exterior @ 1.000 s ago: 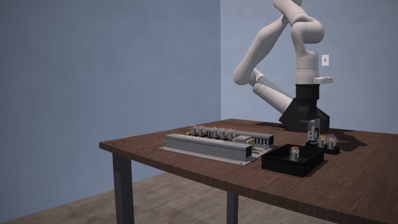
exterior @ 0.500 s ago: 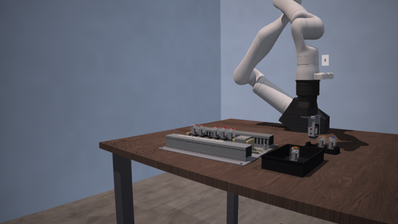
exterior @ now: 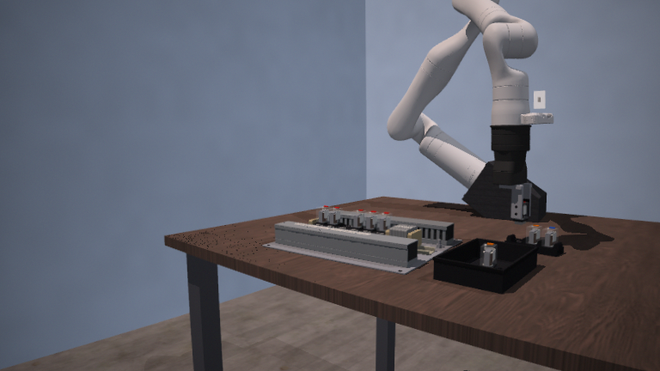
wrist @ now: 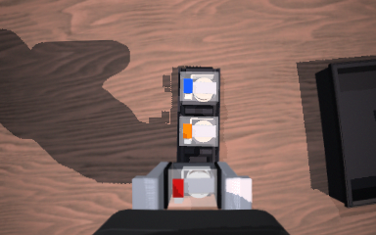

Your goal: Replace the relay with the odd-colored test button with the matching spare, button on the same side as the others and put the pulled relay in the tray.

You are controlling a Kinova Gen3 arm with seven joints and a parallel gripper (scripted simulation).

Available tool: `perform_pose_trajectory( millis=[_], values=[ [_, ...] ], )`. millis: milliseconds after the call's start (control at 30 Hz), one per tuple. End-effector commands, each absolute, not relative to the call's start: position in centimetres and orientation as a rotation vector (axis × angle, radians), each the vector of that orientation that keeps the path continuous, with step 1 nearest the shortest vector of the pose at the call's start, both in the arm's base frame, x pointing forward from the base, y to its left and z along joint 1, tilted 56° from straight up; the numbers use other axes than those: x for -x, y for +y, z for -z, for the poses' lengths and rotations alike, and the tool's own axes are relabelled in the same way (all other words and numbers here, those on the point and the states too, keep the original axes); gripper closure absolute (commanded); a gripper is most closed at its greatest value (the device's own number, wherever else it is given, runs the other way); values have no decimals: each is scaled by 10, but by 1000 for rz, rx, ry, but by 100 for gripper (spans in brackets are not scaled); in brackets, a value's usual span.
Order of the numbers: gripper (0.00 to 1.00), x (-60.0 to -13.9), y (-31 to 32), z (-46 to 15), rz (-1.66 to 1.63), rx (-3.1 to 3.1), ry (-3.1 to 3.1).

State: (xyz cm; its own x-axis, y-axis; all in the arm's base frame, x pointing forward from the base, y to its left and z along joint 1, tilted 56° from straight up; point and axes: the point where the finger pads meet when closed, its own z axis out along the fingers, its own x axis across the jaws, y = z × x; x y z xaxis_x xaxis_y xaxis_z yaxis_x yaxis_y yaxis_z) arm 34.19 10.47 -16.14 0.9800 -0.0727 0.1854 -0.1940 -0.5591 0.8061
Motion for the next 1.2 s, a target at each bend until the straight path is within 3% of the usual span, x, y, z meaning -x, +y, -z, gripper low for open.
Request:
perform_pose_trajectory(
  millis=[0,1167],
  values=[
    [100,-342,109,159,-164,-2165,-185],
    [100,-343,140,137,-163,-2166,-186]
  ],
)
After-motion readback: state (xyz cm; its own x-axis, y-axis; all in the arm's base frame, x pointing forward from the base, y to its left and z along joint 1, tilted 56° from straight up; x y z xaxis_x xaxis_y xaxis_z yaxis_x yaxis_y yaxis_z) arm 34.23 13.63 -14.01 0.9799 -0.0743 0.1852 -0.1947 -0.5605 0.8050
